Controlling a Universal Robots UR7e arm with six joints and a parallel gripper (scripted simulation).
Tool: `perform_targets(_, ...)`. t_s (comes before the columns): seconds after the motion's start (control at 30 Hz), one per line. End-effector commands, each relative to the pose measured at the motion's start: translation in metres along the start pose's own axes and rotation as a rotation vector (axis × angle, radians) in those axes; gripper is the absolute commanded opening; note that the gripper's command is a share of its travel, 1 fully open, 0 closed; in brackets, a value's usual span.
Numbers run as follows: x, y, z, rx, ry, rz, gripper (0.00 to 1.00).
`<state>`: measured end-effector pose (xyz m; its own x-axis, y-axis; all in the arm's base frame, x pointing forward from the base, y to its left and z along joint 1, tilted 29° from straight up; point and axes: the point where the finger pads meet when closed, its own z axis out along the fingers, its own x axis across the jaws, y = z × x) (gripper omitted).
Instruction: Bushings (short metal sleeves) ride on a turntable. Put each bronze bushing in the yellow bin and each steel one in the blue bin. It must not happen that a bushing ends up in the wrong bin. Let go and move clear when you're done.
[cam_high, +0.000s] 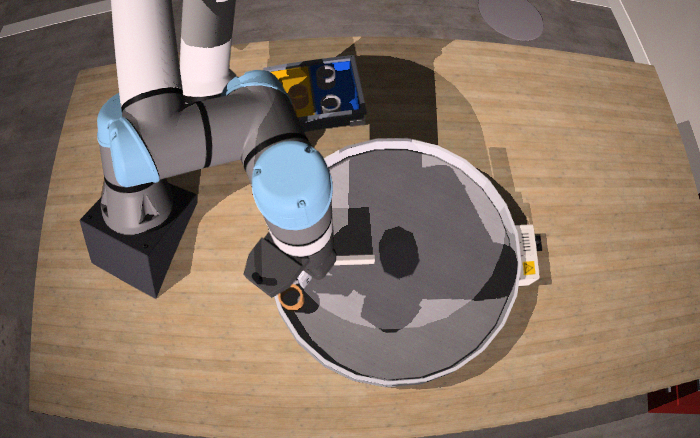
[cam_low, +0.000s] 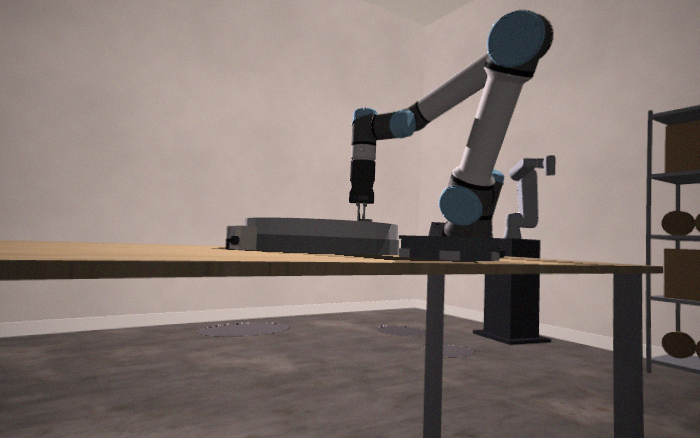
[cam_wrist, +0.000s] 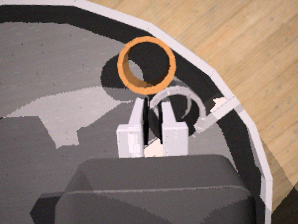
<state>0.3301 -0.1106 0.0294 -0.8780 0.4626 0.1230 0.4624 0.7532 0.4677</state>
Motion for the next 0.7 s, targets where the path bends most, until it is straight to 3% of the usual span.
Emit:
perform_targets(0.0, -0.0006, 0.0001, -0.0043, 0.001, -0.002, -0.001, 0.0)
perform_targets(0.67, -0.0008, 0.0003, -0.0084, 0.001, -0.003, -0.001, 0.0)
